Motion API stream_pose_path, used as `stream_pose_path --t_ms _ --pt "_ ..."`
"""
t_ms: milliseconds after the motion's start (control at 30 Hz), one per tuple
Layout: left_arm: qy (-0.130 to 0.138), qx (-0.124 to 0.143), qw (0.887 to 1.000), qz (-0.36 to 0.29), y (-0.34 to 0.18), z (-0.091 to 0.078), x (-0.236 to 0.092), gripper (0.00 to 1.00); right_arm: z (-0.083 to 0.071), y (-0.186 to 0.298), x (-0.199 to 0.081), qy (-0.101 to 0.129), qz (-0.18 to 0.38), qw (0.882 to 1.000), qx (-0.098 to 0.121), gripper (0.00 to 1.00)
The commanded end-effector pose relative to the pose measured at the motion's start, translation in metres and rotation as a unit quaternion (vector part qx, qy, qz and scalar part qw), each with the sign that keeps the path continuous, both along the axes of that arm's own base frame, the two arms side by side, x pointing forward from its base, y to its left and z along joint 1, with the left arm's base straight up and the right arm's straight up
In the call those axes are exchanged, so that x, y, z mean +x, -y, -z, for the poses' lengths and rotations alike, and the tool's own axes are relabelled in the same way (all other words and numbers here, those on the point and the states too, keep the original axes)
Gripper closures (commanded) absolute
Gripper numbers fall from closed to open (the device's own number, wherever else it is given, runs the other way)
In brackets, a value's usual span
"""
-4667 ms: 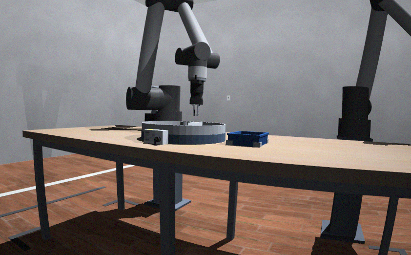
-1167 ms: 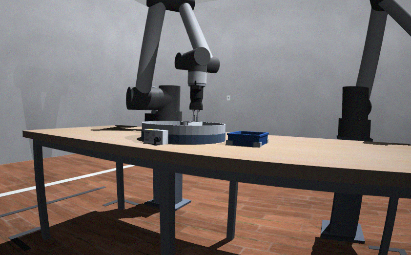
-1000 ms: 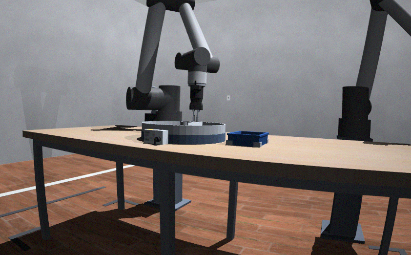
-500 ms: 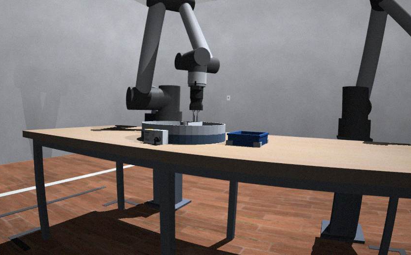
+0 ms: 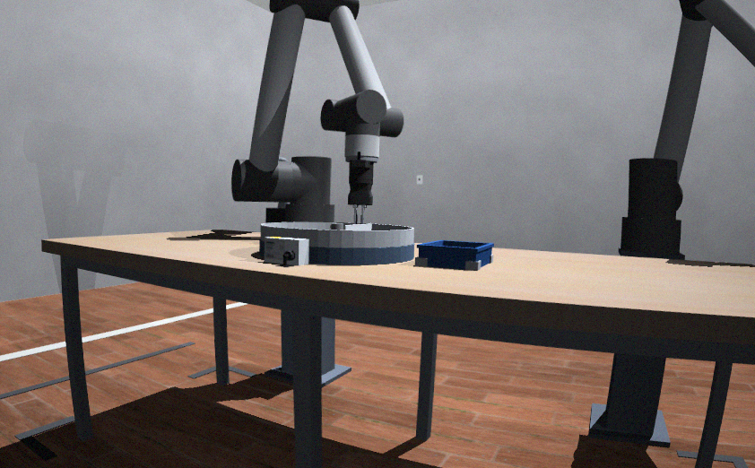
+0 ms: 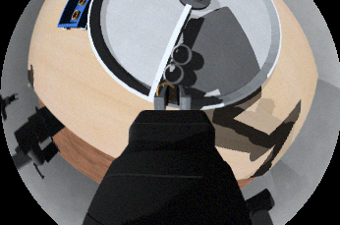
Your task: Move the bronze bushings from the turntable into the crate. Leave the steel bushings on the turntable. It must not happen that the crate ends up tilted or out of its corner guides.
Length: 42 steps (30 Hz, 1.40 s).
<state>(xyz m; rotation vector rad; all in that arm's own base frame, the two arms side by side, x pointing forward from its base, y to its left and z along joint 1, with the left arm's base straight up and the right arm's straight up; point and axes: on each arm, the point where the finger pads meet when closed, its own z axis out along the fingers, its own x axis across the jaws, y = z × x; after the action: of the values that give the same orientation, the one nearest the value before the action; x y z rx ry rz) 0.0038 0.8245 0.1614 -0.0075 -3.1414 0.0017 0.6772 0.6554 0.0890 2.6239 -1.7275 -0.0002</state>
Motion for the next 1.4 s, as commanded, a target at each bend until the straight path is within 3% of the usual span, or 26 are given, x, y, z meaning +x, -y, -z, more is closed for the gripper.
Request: stream_pose_path --t_ms 0,833,867,1367 --pt "0.0 0.0 1.0 0.0 -0.0004 -0.0006 0.0001 0.0 -0.0008 -0.0005 0.0004 0.0 0.0 1.0 0.001 0.61" --pt "0.0 0.0 1.0 0.0 -0.0004 -0.0006 0.0001 0.0 -0.0008 -0.0005 0.0004 0.0 0.0 1.0 0.001 0.61" --pt "0.0 0.0 1.0 0.0 -0.0004 -0.0006 0.0001 0.0 -0.0008 -0.0005 0.0004 0.0 0.0 1.0 0.001 1.0" --pt "0.0 0.0 1.0 0.0 -0.0004 -0.0006 0.0001 0.0 -0.0008 -0.0005 0.0004 0.0 0.0 1.0 0.001 1.0"
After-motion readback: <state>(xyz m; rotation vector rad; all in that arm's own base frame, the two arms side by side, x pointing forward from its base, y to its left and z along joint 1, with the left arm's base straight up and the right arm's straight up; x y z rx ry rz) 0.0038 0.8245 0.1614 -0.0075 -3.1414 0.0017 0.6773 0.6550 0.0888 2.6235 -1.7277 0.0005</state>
